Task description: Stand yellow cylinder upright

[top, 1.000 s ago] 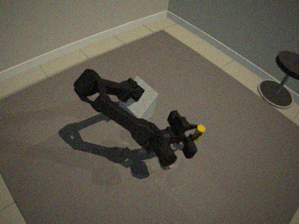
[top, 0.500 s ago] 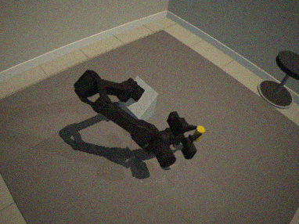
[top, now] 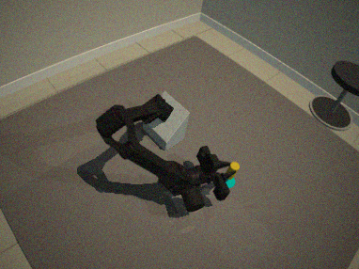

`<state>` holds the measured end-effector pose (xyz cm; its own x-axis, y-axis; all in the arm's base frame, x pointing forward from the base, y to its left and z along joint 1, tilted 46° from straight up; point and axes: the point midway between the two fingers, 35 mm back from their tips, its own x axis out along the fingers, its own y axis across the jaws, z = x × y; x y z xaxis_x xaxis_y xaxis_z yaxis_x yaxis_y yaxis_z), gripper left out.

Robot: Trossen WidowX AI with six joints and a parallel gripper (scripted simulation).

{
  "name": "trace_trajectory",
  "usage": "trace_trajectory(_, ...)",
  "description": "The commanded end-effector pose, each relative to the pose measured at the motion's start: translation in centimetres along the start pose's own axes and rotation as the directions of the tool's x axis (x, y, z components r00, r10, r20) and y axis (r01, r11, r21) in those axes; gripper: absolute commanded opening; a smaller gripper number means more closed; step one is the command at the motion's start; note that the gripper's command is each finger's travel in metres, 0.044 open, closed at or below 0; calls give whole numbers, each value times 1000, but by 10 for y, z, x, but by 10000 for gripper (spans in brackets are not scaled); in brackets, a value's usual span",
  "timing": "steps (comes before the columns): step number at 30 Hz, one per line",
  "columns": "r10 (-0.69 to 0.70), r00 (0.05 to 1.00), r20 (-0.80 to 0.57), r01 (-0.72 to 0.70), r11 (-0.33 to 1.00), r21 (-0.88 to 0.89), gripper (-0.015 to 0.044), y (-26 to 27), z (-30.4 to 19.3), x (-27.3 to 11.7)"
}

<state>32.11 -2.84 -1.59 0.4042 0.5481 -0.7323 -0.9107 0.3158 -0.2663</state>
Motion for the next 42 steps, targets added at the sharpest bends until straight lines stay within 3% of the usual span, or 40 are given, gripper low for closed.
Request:
trace_trajectory(1, -7, 1000, 11, 7, 1000, -12, 105, -2, -11, 1)
trace_trajectory(19, 0, 1000, -2, 0, 1000, 4, 105, -4, -30, 3)
trace_trajectory(30, 0, 1000, -2, 0, 1000, 4, 394, -4, -30, 3)
trace_trajectory(36, 0, 1000, -2, 0, 1000, 3, 400, -4, -25, 3)
trace_trajectory(42, -3, 1000, 2, 3, 1000, -6, 400, -6, 18, -1)
